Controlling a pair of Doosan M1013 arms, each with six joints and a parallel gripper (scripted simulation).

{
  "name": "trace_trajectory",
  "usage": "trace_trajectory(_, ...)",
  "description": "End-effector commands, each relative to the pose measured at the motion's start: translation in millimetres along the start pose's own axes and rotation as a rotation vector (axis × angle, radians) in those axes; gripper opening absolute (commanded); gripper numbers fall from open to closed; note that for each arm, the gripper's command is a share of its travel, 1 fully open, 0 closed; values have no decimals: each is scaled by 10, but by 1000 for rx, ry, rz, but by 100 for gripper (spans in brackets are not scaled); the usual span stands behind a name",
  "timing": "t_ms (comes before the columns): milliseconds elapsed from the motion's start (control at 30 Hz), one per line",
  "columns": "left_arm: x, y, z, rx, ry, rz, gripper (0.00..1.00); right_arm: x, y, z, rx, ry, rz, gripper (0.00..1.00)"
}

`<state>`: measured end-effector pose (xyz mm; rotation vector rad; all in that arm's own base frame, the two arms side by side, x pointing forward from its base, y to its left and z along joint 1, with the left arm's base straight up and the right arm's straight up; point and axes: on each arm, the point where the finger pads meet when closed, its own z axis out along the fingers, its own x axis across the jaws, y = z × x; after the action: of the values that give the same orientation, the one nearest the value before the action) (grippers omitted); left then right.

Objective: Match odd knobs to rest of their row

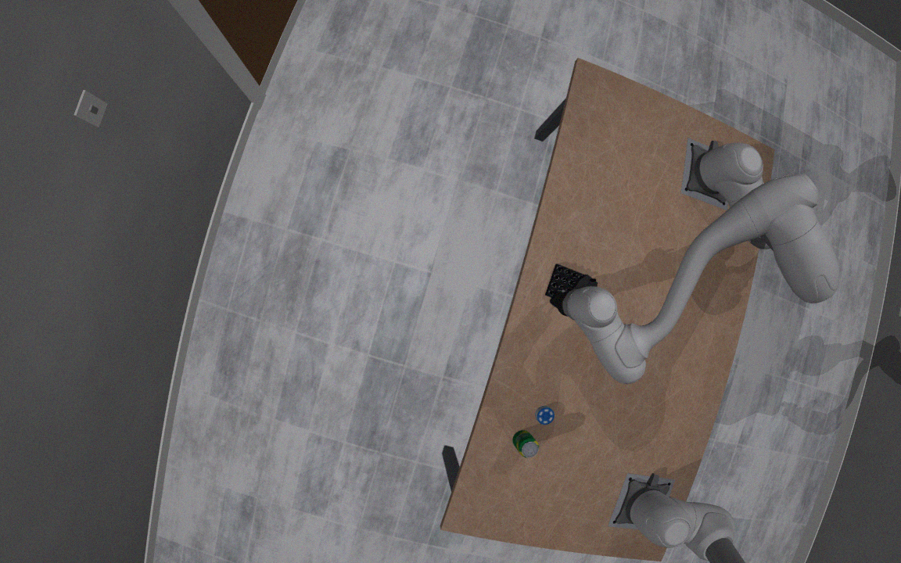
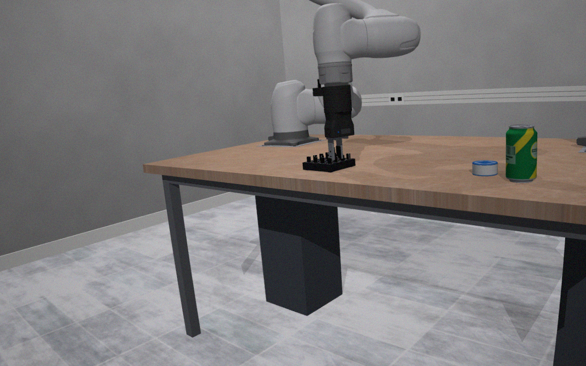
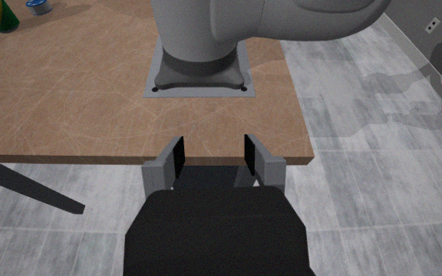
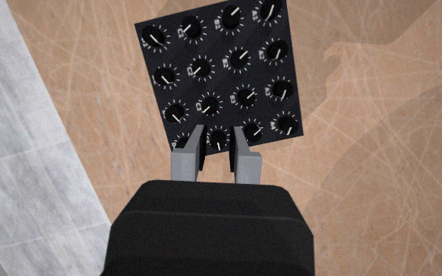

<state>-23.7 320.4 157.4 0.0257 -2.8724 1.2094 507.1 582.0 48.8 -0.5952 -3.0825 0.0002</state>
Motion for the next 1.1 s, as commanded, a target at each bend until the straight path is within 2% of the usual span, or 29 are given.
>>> trace_trajectory(0,17,14,-33,-12,0,-11,100,25,22,19,-3,-6,-6,46)
trace_trajectory(300,17,14,-33,-12,0,-11,100,25,21,19,-2,-6,-6,46)
trace_trajectory(333,17,14,-33,-12,0,-11,100,25,21,19,-2,-6,-6,30)
trace_trajectory(1067,17,14,-33,-12,0,-11,100,24,22,19,-3,-6,9,30)
